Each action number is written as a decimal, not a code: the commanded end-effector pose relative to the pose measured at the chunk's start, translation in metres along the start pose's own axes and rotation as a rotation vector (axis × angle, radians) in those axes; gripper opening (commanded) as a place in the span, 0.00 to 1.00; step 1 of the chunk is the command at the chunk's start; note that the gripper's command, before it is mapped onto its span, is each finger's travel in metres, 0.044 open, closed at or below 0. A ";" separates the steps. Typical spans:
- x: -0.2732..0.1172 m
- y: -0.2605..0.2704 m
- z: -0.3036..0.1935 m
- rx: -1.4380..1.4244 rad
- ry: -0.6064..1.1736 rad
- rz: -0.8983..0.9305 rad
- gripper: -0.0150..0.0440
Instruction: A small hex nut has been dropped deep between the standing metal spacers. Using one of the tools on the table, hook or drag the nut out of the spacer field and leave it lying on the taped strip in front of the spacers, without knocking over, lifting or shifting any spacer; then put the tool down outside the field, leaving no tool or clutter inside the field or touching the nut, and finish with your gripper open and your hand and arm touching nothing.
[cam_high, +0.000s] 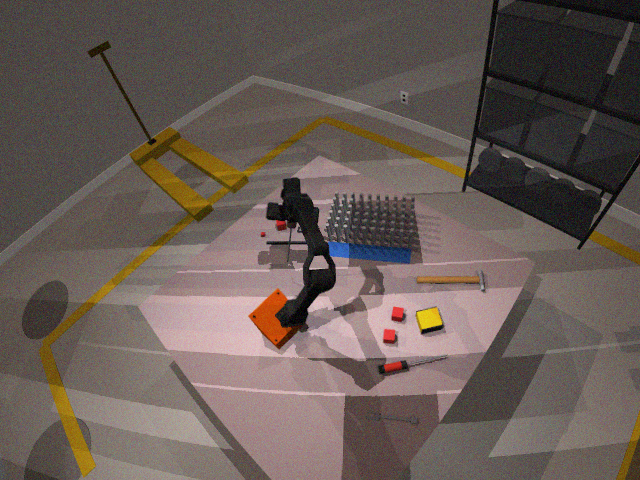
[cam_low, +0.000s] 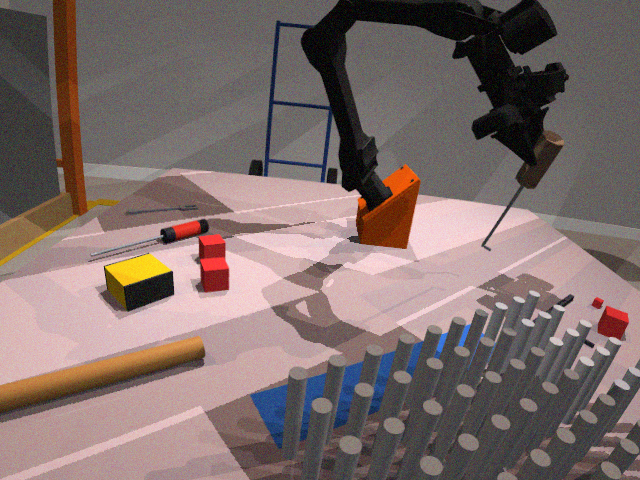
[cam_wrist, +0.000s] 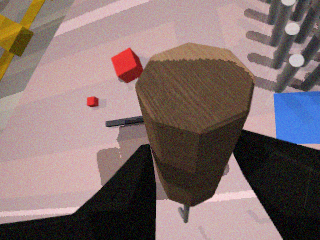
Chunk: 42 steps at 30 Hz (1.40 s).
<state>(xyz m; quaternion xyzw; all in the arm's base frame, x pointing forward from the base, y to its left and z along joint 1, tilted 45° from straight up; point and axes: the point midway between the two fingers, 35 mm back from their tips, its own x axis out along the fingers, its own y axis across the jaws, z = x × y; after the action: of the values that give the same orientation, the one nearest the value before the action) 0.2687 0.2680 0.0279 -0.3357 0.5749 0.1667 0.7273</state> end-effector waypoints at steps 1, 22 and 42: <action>-0.007 -0.014 -0.001 0.151 -0.010 0.008 0.25; -0.029 -0.085 -0.015 0.876 -0.029 0.008 0.25; -0.051 -0.146 -0.044 1.570 -0.052 0.002 0.25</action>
<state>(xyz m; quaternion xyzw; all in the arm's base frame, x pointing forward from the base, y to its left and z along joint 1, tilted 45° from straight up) 0.3146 0.1489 0.1068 0.2308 0.5243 -0.2530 0.7796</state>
